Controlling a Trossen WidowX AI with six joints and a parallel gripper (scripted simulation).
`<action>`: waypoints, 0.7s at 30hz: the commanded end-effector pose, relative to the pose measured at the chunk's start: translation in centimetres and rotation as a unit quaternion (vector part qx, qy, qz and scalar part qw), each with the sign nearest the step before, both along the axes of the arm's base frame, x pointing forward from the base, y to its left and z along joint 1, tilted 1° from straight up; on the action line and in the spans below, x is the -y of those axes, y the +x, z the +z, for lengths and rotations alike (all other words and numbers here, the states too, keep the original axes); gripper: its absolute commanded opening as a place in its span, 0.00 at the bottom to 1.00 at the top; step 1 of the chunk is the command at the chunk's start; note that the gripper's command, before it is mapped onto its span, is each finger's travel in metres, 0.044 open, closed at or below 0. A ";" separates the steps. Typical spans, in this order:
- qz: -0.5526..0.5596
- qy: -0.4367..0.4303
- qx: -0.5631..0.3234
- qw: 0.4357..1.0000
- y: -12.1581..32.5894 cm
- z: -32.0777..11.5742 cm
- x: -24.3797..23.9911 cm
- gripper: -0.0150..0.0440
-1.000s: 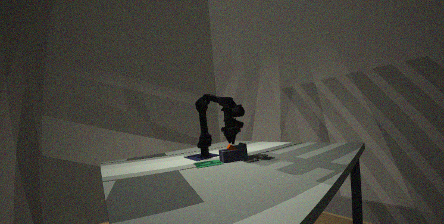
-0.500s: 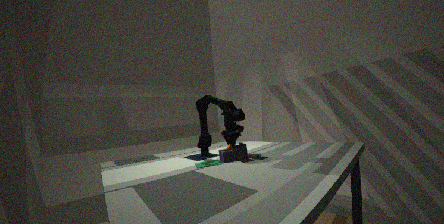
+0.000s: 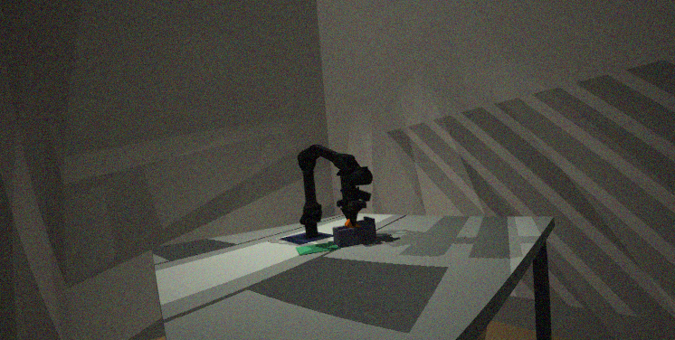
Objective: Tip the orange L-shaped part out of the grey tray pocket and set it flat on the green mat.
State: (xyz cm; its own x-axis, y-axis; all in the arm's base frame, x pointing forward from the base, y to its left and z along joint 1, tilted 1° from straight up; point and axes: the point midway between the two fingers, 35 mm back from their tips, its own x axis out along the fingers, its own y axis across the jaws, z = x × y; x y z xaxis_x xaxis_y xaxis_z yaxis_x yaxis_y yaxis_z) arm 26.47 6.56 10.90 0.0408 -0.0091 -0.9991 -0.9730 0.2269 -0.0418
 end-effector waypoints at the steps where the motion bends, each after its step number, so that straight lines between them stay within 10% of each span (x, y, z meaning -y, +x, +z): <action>1: 0.000 0.000 0.000 1.000 0.0 0.0 0.0 0.43; 7: 0.000 0.000 0.000 1.000 0.0 0.0 0.0 0.26; 21: 0.001 -0.001 0.000 1.000 0.0 1.1 0.0 0.25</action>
